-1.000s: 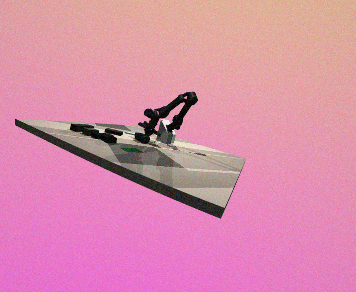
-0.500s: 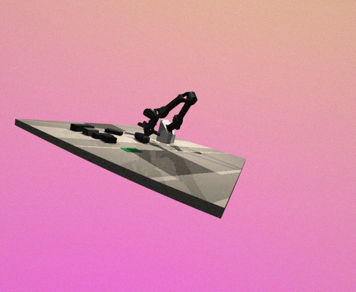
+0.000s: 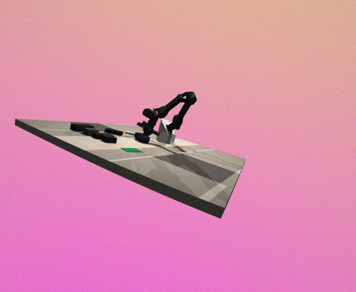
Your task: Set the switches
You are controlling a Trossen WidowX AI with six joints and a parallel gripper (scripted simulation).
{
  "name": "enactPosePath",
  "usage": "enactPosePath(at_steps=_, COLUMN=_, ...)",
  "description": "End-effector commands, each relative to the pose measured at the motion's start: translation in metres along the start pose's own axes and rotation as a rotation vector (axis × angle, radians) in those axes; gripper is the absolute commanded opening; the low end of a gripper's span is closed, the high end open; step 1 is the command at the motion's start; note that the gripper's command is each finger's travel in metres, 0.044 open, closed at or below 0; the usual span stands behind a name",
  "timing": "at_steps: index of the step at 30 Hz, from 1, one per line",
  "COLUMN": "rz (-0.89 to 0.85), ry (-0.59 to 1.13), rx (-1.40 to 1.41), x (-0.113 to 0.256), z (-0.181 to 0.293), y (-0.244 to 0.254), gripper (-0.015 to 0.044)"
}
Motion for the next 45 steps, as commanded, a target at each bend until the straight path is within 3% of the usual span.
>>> enactPosePath(at_steps=1, rz=-0.006, ry=0.004, rx=0.0, x=-0.0006, z=-0.0002, y=0.0052, gripper=0.0)
enactPosePath(at_steps=45, rz=-0.006, ry=0.004, rx=0.0, x=-0.003, z=-0.0029, y=0.0129, gripper=0.0)
Point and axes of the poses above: the point midway between the two fingers, 35 mm back from their tips, its own x axis back along the fingers, its own y axis across the jaws, z = x × y, the point moved 6 cm from there along x, back along the fingers, and after that the axes turned 10 degrees about x, right-handed, at the moved point
